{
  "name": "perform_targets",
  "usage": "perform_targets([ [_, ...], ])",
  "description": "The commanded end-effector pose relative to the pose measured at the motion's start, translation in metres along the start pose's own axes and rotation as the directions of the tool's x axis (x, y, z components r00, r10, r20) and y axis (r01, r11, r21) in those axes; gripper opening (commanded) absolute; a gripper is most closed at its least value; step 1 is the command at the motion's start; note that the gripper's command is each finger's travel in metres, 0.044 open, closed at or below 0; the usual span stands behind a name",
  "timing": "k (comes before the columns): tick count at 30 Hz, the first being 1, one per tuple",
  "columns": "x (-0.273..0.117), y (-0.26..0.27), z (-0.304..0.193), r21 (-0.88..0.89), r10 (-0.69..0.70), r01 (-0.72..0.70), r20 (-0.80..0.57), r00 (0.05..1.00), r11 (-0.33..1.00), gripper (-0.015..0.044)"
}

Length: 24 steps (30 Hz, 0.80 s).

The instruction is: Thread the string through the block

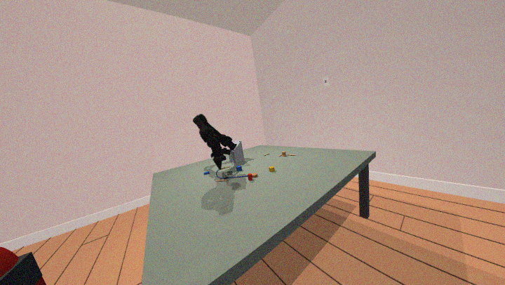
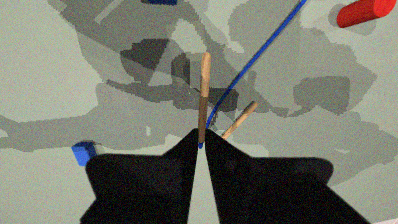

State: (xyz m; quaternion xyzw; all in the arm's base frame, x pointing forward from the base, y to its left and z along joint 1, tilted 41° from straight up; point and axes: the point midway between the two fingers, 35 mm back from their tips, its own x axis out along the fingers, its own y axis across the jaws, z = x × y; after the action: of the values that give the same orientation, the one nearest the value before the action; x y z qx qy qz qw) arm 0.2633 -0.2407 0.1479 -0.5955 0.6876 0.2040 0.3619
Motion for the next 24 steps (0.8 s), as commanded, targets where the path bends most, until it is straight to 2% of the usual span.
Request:
perform_targets([
  [1, -0.001, -0.001, -0.007, 0.0, -0.003, 0.003, 0.001, 1.0, 1.0, 0.0],
  [24, -0.002, 0.001, -0.037, 0.0, -0.005, 0.005, -0.007, 1.0, 1.0, 0.0],
])
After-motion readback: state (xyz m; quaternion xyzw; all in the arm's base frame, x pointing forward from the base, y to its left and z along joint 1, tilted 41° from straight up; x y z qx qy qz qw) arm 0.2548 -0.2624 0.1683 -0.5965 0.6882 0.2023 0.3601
